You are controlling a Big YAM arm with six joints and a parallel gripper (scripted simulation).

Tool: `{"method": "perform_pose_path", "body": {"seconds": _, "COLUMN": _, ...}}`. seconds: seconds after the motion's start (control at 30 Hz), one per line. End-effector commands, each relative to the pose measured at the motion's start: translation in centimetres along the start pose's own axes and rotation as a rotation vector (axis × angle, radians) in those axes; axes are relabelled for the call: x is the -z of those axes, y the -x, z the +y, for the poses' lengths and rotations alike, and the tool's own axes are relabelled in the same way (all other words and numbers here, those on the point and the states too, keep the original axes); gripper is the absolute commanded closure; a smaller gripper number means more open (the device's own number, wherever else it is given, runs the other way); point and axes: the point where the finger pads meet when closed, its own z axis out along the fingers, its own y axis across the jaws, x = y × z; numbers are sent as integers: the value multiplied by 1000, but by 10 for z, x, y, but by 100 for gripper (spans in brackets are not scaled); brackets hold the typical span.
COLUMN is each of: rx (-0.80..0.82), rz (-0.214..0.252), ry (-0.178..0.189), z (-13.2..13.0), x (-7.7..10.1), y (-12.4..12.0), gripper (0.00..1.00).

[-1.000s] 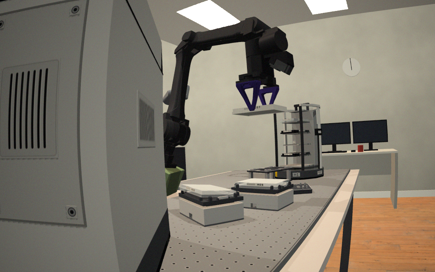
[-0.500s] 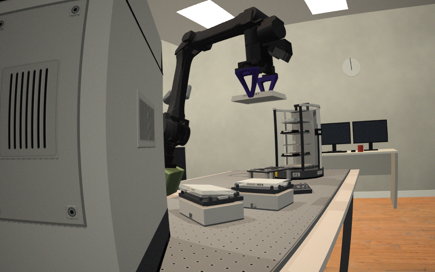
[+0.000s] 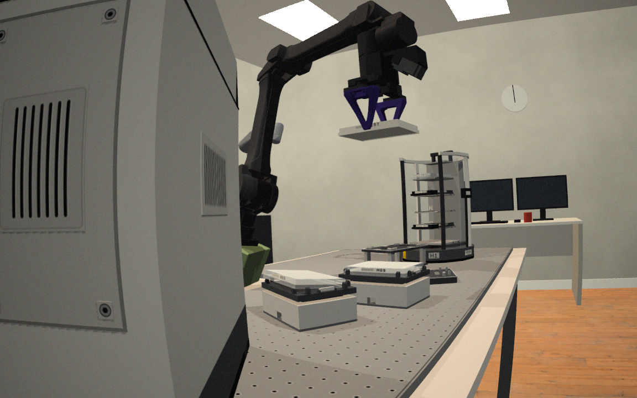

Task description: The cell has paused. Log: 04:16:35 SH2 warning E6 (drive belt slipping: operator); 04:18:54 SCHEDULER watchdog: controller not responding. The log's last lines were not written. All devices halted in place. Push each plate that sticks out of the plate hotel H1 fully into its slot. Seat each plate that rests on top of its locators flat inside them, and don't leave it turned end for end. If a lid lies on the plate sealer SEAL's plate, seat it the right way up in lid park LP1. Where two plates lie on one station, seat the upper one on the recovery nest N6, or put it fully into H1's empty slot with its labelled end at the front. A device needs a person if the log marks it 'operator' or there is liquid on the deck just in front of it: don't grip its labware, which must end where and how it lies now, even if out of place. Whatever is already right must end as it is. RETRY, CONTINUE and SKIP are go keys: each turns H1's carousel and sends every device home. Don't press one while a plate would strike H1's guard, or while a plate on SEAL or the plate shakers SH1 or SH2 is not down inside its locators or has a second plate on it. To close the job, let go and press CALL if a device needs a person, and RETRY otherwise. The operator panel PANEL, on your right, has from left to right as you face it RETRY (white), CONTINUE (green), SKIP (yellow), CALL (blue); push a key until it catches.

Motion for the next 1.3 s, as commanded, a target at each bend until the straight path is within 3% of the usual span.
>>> {"method": "perform_pose_path", "body": {"seconds": 0.0, "rx": 71, "rz": -51, "ry": -12, "z": 13, "x": 27, "y": 9, "gripper": 16}}
{"method": "perform_pose_path", "body": {"seconds": 0.17, "rx": 190, "rz": -5, "ry": 1, "z": 23, "x": 8, "y": -6, "gripper": 16}}
{"method": "perform_pose_path", "body": {"seconds": 0.33, "rx": 335, "rz": -10, "ry": -1, "z": 39, "x": 9, "y": -7, "gripper": 16}}
{"method": "perform_pose_path", "body": {"seconds": 0.63, "rx": 311, "rz": -6, "ry": 1, "z": 60, "x": 2, "y": -4, "gripper": 16}}
{"method": "perform_pose_path", "body": {"seconds": 0.7, "rx": 316, "rz": -29, "ry": -4, "z": 68, "x": 9, "y": -6, "gripper": 16}}
{"method": "perform_pose_path", "body": {"seconds": 1.07, "rx": 312, "rz": -15, "ry": 2, "z": 103, "x": 3, "y": -8, "gripper": 16}}
{"method": "perform_pose_path", "body": {"seconds": 1.27, "rx": 315, "rz": -39, "ry": 1, "z": 118, "x": 13, "y": -9, "gripper": 16}}
